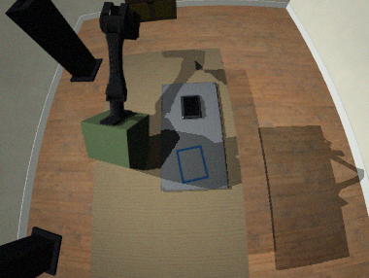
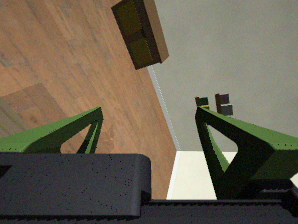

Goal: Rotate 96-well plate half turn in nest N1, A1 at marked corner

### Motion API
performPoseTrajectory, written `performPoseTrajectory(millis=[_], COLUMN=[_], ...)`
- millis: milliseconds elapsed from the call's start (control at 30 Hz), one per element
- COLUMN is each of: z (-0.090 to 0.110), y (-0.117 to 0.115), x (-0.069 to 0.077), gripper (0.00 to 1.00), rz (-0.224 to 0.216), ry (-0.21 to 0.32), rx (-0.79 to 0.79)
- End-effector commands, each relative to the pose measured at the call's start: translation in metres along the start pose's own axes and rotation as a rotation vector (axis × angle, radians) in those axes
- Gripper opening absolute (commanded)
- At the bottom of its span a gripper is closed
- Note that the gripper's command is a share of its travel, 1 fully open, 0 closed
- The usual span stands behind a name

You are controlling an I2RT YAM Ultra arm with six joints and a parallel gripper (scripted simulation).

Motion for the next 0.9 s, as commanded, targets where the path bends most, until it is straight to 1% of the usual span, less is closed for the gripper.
performPoseTrajectory(millis=[0,533,633,767,867], z=[-0.003,-0.003,0.009,0.028,0.04], y=[-0.008,-0.008,-0.009,-0.01,-0.01], x=[0.001,0.001,0.004,0.009,0.013], gripper=[1.0,1.0,1.0,1.0,1.0], rz=[0.018,0.018,-0.022,-0.024,-0.065], ry=[-0.007,-0.007,0.078,0.082,0.166], rx=[0.001,0.001,-0.035,-0.036,-0.072])
Point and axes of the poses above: the point where the finger pads meet when closed, its own x axis back along the fingers, its own y axis across the jaws, z = x × y, the point moved 3 cm from there along x, back along the fingers, and after that the axes turned 9 degrees about -x, right-handed, at the moved point
